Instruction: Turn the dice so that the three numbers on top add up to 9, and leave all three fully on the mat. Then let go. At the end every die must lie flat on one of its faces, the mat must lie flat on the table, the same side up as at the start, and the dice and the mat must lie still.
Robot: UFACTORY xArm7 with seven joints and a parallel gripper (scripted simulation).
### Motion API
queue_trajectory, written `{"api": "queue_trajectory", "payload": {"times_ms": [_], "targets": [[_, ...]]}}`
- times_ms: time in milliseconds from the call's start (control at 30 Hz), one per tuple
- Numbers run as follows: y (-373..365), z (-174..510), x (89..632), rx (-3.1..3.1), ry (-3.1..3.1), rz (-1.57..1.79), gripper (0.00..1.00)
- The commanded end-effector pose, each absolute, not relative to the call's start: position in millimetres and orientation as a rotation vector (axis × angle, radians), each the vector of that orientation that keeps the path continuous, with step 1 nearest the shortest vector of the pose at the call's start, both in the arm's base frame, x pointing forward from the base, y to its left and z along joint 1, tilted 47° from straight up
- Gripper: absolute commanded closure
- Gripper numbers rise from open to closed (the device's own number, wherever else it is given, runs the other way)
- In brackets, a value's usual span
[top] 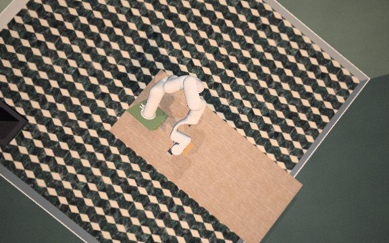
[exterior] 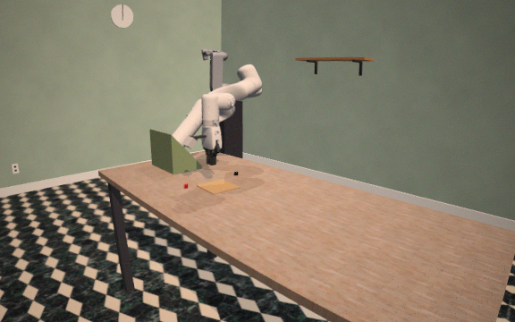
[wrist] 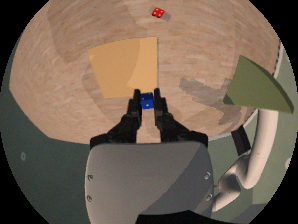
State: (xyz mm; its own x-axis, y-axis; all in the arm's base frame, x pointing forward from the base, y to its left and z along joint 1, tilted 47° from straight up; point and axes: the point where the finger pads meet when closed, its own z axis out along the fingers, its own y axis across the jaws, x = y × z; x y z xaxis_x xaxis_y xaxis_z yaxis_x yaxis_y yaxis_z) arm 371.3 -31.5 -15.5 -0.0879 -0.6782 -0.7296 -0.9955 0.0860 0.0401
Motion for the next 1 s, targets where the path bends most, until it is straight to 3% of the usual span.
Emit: {"api": "queue_trajectory", "payload": {"times_ms": [0, 967], "targets": [[-18.7, -28.8, 373.3, -1.645, 1.828, 0.753, 0.89], [25.8, -71.0, 377.0, -1.645, 1.828, 0.753, 0.89]]}}
